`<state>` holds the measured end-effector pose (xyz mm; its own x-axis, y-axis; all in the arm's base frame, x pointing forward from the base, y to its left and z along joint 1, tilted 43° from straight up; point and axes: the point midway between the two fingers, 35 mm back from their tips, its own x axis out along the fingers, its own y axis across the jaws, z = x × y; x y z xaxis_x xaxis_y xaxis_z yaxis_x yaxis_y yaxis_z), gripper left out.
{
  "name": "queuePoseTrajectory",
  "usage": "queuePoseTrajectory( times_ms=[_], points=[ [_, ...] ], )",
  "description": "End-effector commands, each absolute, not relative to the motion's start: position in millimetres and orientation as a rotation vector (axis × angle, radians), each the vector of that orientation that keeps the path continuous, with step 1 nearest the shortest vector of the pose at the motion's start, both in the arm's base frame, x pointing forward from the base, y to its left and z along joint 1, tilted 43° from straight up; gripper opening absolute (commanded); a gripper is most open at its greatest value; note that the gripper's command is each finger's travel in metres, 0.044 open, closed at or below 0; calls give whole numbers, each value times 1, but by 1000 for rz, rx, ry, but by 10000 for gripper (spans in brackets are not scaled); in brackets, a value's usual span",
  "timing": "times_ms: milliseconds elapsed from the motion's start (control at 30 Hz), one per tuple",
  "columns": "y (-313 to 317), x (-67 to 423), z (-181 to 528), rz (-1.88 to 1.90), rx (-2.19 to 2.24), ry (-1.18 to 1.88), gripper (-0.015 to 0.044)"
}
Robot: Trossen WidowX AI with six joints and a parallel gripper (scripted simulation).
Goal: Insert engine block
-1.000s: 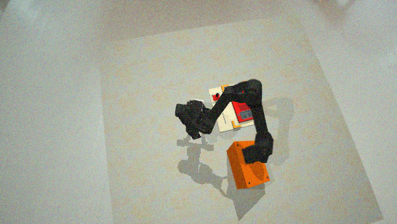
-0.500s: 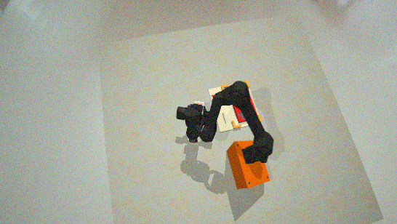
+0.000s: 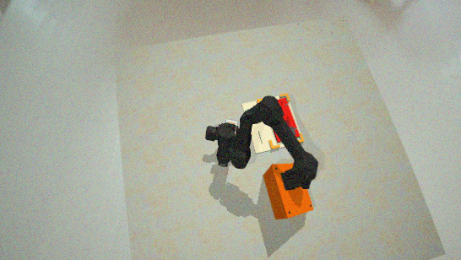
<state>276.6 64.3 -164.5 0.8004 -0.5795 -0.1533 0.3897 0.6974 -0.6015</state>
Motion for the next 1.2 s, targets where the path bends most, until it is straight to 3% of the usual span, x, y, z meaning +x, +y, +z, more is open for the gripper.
queuePoseTrajectory(
  times_ms=[0, 1167],
  points=[
    [62, 278, -169, -563, -589, 349, 0],
    [34, 282, -195, -537, -604, 466, 0]
  ],
)
